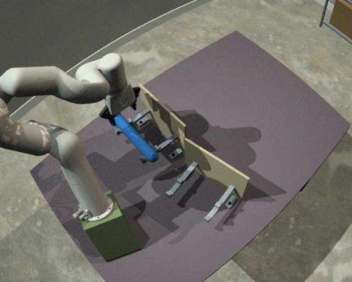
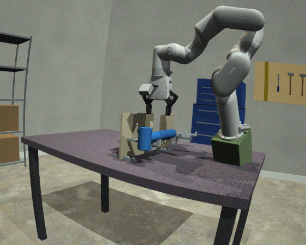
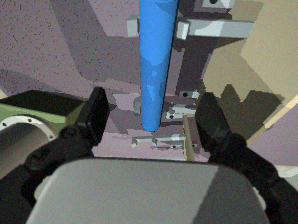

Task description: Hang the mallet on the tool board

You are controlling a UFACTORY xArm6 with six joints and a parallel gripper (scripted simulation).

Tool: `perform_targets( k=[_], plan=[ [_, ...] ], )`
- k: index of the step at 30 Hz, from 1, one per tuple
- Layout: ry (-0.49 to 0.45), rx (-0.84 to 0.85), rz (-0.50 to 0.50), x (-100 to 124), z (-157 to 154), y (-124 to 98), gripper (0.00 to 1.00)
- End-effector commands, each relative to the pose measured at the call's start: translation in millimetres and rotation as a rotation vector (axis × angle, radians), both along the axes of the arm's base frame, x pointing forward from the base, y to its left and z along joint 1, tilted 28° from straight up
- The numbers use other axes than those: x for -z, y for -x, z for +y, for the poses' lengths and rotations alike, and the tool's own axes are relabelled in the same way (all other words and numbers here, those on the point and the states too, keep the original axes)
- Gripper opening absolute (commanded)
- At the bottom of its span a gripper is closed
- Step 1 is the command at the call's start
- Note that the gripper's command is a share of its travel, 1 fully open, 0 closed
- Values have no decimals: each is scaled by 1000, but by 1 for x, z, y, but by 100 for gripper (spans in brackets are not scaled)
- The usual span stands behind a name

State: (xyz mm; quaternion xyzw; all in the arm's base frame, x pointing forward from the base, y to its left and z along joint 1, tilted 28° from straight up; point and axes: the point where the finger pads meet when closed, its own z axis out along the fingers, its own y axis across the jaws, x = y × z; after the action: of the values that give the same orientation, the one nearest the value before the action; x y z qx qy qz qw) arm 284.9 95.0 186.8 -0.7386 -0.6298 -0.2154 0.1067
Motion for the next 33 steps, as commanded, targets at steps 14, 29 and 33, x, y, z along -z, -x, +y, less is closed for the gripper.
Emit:
perform_targets(
  k=[14,29,33],
  plan=[
    [-8,-1,-5,70,37,-18,100],
    [3,3,-3,90,43,-20,100],
    [3,3,-3,90,43,-20,100]
  ],
)
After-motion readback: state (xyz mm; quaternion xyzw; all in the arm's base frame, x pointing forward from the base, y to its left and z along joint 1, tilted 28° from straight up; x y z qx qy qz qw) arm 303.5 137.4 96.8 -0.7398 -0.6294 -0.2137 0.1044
